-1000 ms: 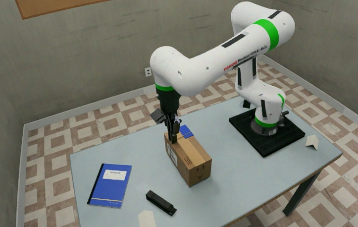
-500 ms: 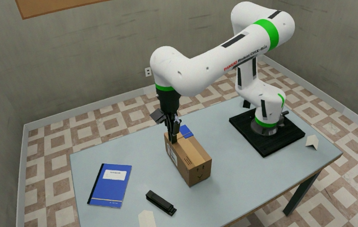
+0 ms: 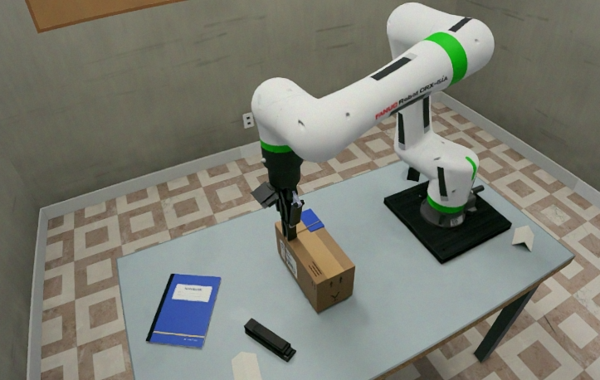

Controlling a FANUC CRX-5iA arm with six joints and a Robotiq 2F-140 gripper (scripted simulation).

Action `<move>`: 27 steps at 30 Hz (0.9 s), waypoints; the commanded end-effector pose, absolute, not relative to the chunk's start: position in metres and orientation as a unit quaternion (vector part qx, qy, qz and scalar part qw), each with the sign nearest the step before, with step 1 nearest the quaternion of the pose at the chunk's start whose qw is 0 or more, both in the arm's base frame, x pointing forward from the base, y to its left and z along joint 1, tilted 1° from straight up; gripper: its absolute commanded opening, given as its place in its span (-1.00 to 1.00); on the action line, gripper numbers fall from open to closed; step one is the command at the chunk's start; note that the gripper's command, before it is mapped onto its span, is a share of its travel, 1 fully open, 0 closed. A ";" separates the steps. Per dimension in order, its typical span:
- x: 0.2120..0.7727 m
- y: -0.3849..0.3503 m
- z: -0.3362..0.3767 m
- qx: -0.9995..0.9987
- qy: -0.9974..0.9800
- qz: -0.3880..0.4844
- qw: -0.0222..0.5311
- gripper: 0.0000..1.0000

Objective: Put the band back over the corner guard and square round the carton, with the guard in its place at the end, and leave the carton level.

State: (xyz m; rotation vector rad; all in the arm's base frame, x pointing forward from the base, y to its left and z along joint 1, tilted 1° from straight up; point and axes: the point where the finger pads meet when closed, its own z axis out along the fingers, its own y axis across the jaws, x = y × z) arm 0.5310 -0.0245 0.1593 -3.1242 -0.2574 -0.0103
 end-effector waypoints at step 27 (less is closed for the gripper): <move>0.531 -0.025 0.156 -0.997 -0.082 -0.004 0.003 -0.63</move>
